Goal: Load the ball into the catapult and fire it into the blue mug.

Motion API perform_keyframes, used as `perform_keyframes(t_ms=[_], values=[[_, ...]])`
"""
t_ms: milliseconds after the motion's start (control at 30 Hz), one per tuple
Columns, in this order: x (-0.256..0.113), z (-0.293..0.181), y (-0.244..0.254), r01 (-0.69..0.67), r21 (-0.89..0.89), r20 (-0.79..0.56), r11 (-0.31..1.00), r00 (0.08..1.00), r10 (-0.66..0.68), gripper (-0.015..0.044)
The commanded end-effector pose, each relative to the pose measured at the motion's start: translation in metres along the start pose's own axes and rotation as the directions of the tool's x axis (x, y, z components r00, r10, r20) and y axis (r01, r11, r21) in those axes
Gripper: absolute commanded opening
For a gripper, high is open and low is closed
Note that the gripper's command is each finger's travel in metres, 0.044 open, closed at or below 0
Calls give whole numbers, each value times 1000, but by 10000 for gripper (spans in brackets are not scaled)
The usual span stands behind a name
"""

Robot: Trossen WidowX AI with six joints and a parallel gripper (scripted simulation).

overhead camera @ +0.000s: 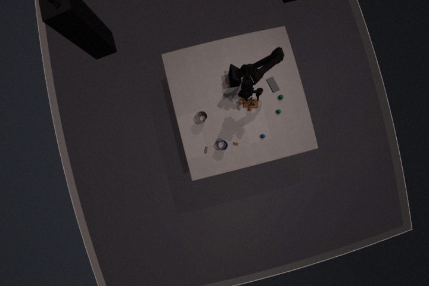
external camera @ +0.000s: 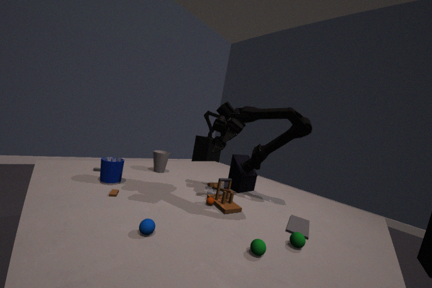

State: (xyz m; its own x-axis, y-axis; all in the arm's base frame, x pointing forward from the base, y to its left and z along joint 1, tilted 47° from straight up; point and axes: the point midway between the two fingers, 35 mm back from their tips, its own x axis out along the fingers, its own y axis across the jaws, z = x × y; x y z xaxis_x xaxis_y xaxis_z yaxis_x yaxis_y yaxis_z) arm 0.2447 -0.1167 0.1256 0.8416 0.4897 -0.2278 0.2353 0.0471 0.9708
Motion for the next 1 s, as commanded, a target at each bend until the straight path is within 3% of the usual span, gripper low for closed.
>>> perform_keyframes(t_ms=[0,500,967], values=[[6,-2,1,30,-93,-29,995,999,-33,440],[31,-20,3,72,-488,-159,870,973,-170,440],[50,-41,6,-28,-778,-275,628,914,-299,440]])
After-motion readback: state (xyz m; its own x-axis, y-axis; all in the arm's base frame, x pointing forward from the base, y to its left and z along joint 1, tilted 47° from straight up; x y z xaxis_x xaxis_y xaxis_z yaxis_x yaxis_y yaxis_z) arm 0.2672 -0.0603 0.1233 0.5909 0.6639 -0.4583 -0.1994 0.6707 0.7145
